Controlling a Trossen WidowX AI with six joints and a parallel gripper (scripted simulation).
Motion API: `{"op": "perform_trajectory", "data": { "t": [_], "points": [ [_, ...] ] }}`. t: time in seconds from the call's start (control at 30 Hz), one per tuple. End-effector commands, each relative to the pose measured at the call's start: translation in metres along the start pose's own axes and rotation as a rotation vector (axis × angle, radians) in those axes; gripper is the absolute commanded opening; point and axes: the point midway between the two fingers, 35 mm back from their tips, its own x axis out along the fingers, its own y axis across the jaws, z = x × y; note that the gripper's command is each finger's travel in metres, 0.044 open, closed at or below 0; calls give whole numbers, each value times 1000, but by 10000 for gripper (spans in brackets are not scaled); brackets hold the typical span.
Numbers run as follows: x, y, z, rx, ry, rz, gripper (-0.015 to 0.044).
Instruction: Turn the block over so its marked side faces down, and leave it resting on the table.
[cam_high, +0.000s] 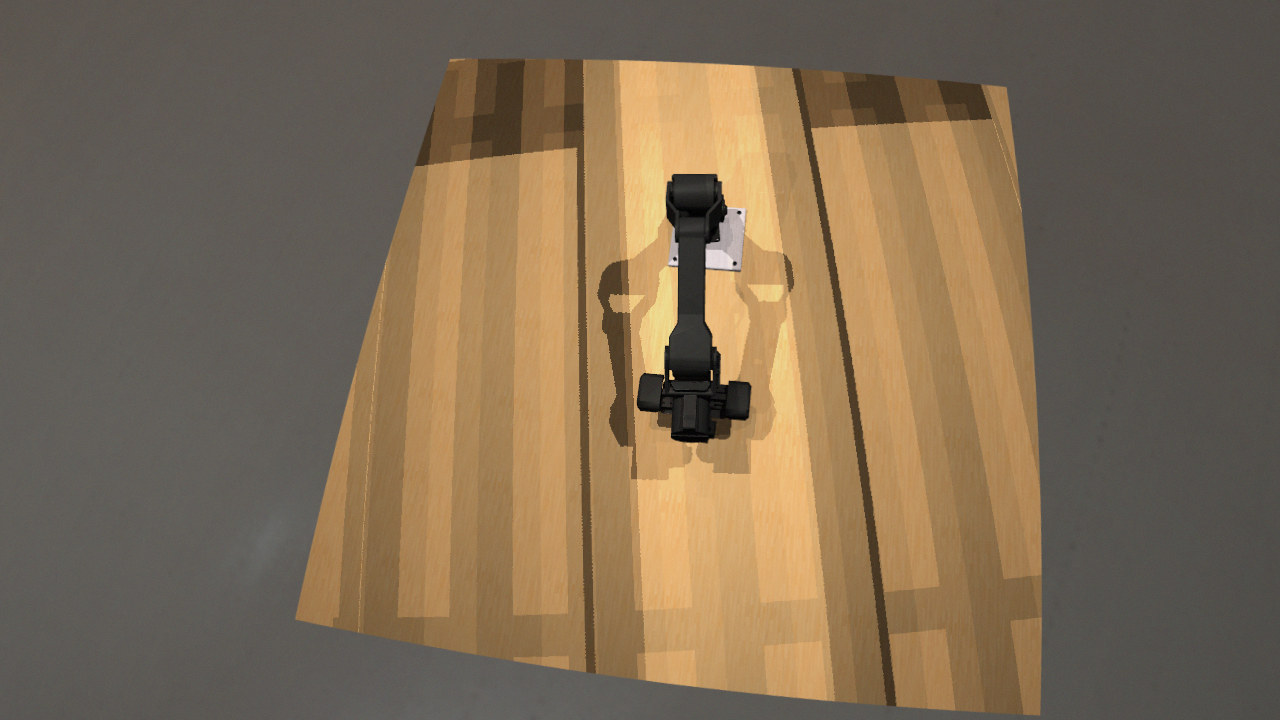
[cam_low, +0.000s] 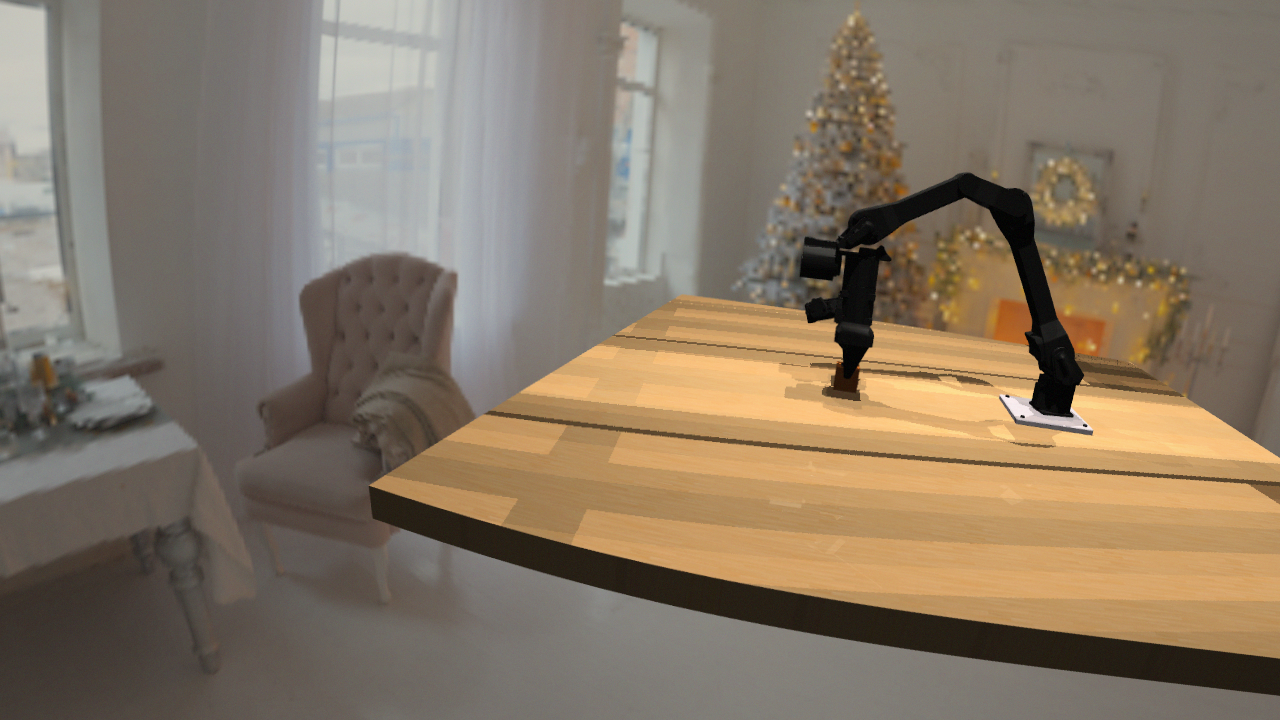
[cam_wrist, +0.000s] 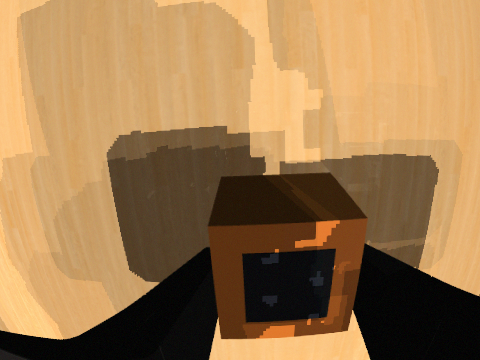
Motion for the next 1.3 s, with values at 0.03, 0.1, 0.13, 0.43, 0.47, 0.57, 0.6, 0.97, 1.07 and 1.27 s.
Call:
{"op": "perform_trajectory", "data": {
  "t": [0.03, 0.1, 0.13, 0.43, 0.47, 0.57, 0.6, 0.97, 1.07, 1.27],
  "points": [
    [-4, 0, 1, 0, -2, -1, 31],
    [-15, 0, 1, 0, -2, -1, 0],
    [-21, 0, 1, 0, -2, -1, 0],
    [-28, 0, 1, -1, -37, -2, 0],
    [-28, 0, 2, -1, -51, -2, 0],
    [-26, 0, 3, -2, -93, -2, 0],
    [-26, 0, 3, -2, -107, -2, 0],
    [-22, 0, 4, -3, -261, -3, 0],
    [-21, 0, 3, -3, -303, -3, 0],
    [-21, 0, 1, -2, -387, -3, 0]
  ]
}}
